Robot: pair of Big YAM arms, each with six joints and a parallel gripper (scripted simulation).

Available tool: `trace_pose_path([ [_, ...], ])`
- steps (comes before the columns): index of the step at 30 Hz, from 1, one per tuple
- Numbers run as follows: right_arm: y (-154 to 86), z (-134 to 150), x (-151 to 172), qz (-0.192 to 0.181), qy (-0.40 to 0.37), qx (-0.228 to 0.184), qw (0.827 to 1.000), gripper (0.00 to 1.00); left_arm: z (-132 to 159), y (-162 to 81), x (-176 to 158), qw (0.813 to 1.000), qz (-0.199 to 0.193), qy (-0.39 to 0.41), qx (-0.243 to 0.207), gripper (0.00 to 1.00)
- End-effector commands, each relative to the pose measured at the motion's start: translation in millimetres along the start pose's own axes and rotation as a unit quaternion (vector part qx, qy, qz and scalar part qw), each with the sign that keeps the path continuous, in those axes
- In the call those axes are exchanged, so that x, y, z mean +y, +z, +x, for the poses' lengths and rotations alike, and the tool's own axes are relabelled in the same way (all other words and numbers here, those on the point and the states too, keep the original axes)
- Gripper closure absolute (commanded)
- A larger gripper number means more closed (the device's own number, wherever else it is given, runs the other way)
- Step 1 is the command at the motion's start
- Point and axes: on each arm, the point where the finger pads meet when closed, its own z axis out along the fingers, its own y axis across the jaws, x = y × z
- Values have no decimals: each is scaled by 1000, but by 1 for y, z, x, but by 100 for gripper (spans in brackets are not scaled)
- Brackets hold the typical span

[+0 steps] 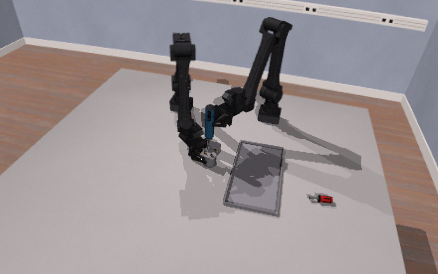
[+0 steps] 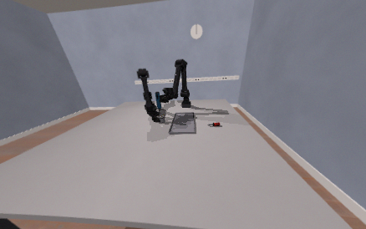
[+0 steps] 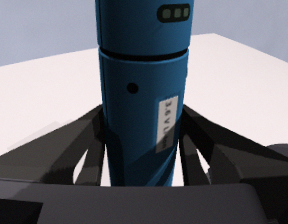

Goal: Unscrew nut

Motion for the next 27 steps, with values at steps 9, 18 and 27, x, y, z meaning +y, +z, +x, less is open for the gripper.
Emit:
trace_pose_path([
  [9,3,-5,-3,1,-2,-6,1000,41,-12,6,-1,1000,1,-1,-19,58],
  [18,3,-5,-3,1,-2,-6,1000,41,-9,4,-6,1000,5,-2,-22,58],
  [27,3,-5,-3,1,-2,-6,1000,41,-12,6,-1,1000,1,0,-21,58],
])
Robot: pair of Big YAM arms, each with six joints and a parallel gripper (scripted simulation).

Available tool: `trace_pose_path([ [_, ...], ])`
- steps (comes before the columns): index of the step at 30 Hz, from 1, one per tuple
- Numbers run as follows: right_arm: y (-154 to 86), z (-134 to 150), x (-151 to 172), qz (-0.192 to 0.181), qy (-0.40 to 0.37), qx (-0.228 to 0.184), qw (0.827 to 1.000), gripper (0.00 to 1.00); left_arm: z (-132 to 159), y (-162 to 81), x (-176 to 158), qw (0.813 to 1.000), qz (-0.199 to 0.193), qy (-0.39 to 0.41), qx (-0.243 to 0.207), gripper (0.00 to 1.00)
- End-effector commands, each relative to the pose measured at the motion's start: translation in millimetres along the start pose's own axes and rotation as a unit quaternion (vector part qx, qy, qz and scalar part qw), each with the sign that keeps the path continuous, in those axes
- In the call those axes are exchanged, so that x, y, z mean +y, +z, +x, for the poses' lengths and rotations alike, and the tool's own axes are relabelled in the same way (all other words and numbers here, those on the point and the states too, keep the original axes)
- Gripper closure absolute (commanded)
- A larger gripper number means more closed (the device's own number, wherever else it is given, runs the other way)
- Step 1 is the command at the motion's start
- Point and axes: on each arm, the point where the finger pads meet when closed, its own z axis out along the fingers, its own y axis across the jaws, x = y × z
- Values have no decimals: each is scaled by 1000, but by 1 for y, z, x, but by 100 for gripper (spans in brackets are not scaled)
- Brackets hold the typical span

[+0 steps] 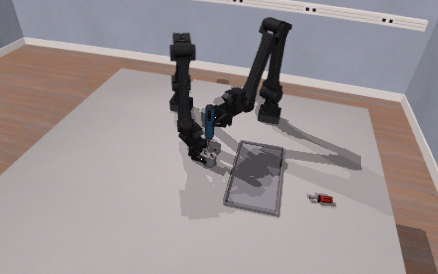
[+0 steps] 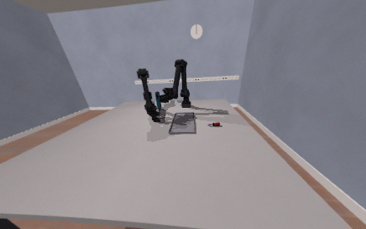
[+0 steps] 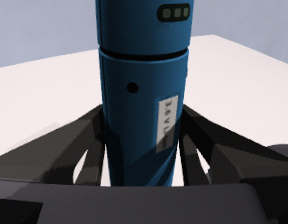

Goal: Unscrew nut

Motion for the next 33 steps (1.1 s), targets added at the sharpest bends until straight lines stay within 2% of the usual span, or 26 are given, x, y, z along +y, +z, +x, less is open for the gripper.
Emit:
trace_pose_path([
  [1,3,-5,-3,1,-2,-6,1000,41,-18,4,-6,1000,5,-2,-28,58],
  [6,3,-5,-3,1,-2,-6,1000,41,-19,6,-6,1000,5,-1,-19,58],
  [33,3,-5,-3,1,-2,-6,1000,41,-44,13,-6,999,5,-2,-42,58],
])
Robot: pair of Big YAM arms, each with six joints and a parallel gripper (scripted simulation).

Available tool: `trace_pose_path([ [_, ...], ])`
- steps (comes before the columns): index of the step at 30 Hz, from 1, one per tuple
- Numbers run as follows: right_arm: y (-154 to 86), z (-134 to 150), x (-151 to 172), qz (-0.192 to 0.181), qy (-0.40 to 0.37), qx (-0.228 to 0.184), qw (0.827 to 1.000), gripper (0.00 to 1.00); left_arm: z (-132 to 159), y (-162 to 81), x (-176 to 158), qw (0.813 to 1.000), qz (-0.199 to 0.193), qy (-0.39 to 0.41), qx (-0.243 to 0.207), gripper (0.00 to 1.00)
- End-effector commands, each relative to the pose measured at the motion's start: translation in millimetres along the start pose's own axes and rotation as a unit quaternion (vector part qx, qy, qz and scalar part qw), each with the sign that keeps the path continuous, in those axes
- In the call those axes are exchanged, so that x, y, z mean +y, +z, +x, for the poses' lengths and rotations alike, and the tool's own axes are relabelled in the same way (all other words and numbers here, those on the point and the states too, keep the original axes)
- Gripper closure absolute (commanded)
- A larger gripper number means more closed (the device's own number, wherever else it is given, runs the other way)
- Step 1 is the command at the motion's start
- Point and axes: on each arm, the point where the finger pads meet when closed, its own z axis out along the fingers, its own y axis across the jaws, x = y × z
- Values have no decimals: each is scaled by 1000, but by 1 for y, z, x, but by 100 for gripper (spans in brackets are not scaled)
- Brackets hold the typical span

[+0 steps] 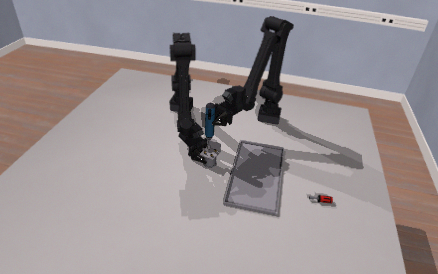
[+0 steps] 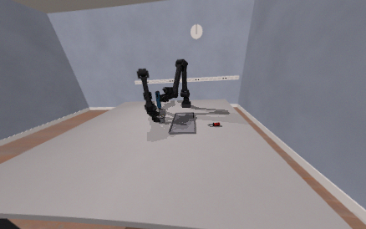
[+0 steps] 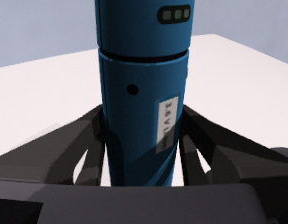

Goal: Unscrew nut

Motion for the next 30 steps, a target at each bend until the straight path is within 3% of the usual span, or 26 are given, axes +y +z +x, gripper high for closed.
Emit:
trace_pose_path([
  [1,3,-5,-3,1,-2,-6,1000,41,-37,14,-6,999,5,-2,-46,58],
  [30,3,-5,-3,1,-2,-6,1000,41,-49,15,-6,999,5,-2,-43,58],
])
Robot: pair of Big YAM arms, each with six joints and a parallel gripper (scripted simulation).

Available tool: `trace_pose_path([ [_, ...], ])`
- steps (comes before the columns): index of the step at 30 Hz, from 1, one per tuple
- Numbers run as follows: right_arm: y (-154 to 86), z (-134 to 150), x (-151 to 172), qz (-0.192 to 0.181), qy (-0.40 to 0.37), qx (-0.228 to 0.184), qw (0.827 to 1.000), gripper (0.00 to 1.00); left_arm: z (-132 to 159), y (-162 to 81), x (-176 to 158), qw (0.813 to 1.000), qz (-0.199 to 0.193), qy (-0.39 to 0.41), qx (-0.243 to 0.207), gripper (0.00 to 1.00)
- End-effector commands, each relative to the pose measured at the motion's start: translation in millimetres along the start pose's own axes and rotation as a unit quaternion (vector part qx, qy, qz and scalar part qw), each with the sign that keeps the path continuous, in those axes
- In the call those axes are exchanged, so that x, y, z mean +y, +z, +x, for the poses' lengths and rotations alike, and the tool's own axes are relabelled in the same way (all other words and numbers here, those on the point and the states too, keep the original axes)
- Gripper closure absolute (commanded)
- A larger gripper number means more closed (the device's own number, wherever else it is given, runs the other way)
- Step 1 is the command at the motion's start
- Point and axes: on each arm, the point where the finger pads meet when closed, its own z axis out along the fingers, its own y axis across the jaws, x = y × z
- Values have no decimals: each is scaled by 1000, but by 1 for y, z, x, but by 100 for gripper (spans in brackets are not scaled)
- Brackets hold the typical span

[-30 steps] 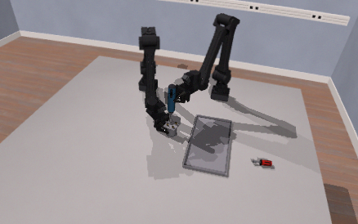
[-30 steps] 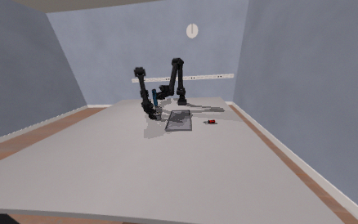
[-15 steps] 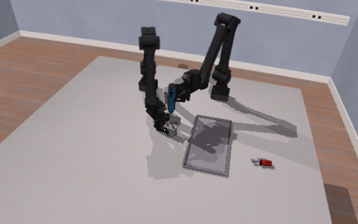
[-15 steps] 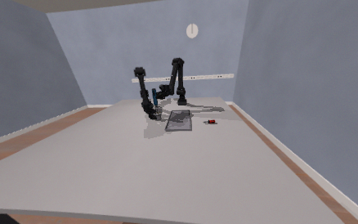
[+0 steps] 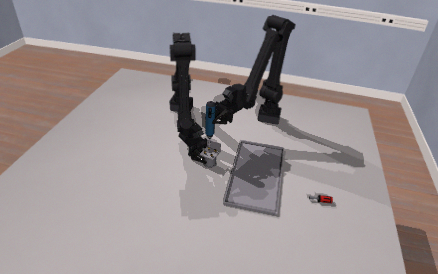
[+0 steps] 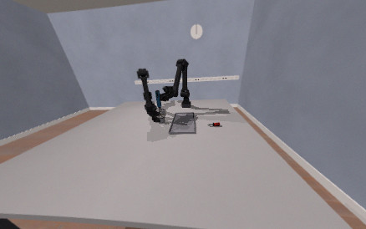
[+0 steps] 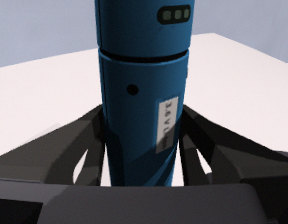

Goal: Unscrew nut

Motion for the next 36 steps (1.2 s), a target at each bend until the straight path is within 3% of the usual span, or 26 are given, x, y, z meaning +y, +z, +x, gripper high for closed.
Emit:
trace_pose_path([
  [1,3,-5,-3,1,-2,-6,1000,41,-44,16,-6,999,5,-2,-52,58],
  [36,3,-5,-3,1,-2,-6,1000,41,-59,16,-6,998,5,-2,-55,58],
])
